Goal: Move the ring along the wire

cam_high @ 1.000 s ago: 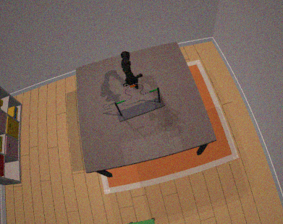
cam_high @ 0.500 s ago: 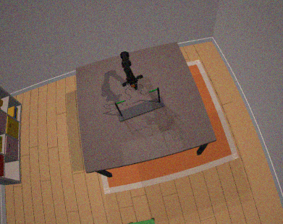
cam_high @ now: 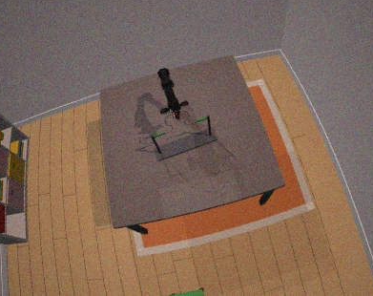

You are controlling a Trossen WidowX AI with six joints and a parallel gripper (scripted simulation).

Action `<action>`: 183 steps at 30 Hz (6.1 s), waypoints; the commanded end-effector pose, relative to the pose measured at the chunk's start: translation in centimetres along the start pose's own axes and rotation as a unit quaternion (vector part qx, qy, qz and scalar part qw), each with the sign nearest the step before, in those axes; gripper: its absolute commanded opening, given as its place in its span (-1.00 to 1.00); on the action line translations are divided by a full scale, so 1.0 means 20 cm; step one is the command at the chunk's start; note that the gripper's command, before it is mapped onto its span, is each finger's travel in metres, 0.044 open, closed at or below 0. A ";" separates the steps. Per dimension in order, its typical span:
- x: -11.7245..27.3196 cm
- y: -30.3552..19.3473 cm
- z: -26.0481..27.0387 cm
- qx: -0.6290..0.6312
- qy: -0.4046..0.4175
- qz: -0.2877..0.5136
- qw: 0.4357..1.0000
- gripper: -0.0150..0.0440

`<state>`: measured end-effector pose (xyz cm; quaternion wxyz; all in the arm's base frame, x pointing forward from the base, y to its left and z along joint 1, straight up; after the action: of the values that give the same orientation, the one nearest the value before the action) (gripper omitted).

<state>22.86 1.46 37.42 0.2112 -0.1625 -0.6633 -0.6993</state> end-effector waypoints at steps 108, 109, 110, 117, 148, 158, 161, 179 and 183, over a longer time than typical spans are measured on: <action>0.03 0.04 -0.14 0.570 -0.327 -0.044 0.752 -1.00; 0.03 0.04 -0.15 0.574 -0.329 -0.044 0.748 -1.00; 0.03 0.04 -0.15 0.578 -0.332 -0.044 0.744 -1.00; 0.03 0.05 -0.15 0.607 -0.348 -0.045 0.713 -1.00; 0.06 0.09 -0.16 0.718 -0.410 -0.046 0.560 -1.00; 0.06 0.10 -0.16 0.748 -0.427 -0.045 0.506 -1.00; 0.07 0.10 -0.16 0.757 -0.432 -0.045 0.489 -1.00; 0.08 0.12 -0.16 0.797 -0.456 -0.043 0.393 -1.00; 0.07 0.12 -0.16 0.803 -0.459 -0.042 0.378 -1.00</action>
<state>23.10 -1.84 39.88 -0.1163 -0.1853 -0.9222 0.3189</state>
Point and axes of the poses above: the point midway between the two fingers, 35 mm back from their tips, its own x axis back along the fingers, its own z axis across the jaws, y = z × x, the point moved 5 cm from there along x, back along the fingers, and after that the axes turned 7 degrees about x, right-handed, at the moved point
